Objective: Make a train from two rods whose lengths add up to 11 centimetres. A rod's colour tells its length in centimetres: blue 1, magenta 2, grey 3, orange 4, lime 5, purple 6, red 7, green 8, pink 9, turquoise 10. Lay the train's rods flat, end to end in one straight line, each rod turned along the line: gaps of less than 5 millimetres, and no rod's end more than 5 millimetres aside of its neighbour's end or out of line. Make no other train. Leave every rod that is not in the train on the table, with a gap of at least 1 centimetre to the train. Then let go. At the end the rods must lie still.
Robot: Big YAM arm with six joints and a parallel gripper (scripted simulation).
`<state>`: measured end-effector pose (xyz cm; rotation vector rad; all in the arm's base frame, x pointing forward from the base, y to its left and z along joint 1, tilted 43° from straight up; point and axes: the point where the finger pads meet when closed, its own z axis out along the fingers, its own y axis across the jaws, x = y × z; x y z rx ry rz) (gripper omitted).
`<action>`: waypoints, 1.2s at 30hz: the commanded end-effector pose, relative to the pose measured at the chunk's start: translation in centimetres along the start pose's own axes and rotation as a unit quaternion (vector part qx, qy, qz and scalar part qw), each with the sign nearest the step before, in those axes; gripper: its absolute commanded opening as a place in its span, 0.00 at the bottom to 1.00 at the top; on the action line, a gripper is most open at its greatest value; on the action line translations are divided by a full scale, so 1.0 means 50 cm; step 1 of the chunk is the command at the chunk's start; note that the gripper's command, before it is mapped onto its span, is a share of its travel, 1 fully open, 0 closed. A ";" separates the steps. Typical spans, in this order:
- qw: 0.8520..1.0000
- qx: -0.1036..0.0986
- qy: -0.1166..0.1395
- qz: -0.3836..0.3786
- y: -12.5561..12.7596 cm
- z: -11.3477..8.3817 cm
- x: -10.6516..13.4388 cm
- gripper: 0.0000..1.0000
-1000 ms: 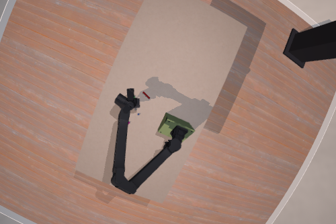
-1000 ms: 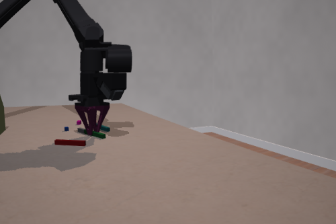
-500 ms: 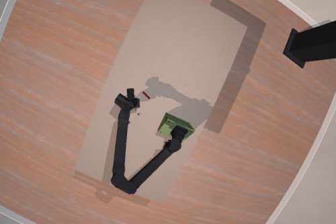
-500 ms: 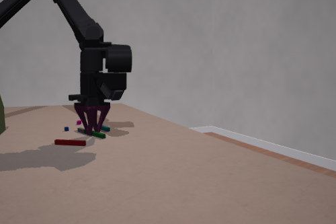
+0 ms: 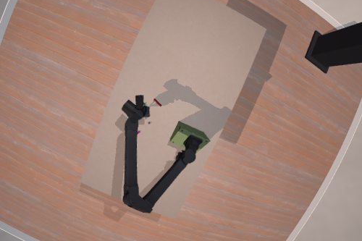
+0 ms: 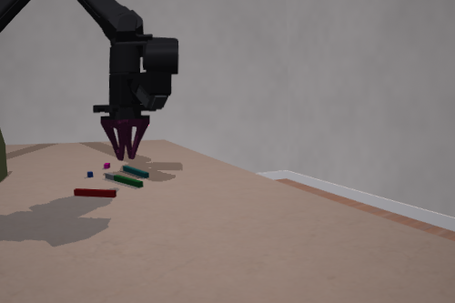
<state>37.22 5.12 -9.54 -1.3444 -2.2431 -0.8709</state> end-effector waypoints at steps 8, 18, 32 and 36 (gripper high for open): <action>0.999 -0.017 -0.019 -0.022 0.034 -0.128 -0.021 0.23; 1.000 -0.005 -0.007 -0.018 0.013 -0.109 -0.011 1.00; 1.000 -0.005 -0.007 -0.016 0.013 -0.109 -0.011 1.00; 1.000 -0.005 -0.007 -0.016 0.013 -0.109 -0.011 1.00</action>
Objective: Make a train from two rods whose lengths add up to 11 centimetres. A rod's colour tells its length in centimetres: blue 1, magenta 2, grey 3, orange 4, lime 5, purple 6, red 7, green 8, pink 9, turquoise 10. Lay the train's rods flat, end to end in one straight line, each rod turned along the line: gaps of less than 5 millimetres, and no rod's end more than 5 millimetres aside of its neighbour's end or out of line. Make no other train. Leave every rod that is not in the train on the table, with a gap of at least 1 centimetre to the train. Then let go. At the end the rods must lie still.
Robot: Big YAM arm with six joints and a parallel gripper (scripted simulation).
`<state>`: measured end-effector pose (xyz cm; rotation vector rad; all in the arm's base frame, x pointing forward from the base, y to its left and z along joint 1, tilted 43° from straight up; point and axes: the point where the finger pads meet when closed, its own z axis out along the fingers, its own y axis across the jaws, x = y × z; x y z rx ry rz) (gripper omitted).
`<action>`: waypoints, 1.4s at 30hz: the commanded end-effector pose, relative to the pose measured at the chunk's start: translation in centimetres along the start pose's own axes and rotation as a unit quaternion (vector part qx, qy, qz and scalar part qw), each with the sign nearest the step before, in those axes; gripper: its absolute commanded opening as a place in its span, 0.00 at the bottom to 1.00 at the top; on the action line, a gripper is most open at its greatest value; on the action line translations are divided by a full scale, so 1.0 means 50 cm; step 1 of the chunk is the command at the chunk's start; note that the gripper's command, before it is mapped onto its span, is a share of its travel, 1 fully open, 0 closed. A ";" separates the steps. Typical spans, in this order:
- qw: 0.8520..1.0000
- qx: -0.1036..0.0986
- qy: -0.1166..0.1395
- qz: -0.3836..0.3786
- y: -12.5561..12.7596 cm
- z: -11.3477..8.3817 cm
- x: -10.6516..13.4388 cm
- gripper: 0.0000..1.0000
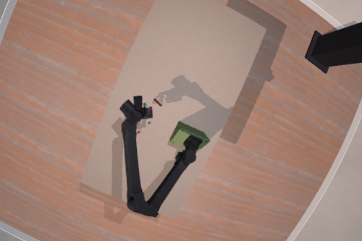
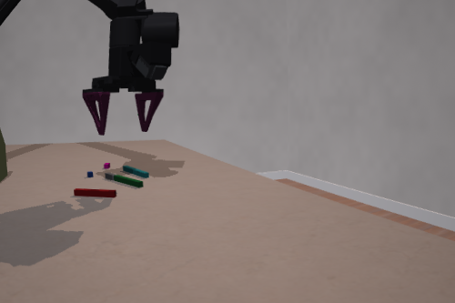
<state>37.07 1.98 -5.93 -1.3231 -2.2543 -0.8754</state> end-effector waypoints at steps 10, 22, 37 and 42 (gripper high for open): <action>0.999 -0.018 -0.022 -0.014 0.035 -0.069 -0.026 1.00; 0.999 -0.017 -0.026 -0.016 0.033 -0.209 -0.024 1.00; 1.000 -0.009 -0.020 -0.021 0.031 -0.230 -0.015 1.00; 1.000 -0.009 -0.020 -0.019 0.031 -0.230 -0.015 1.00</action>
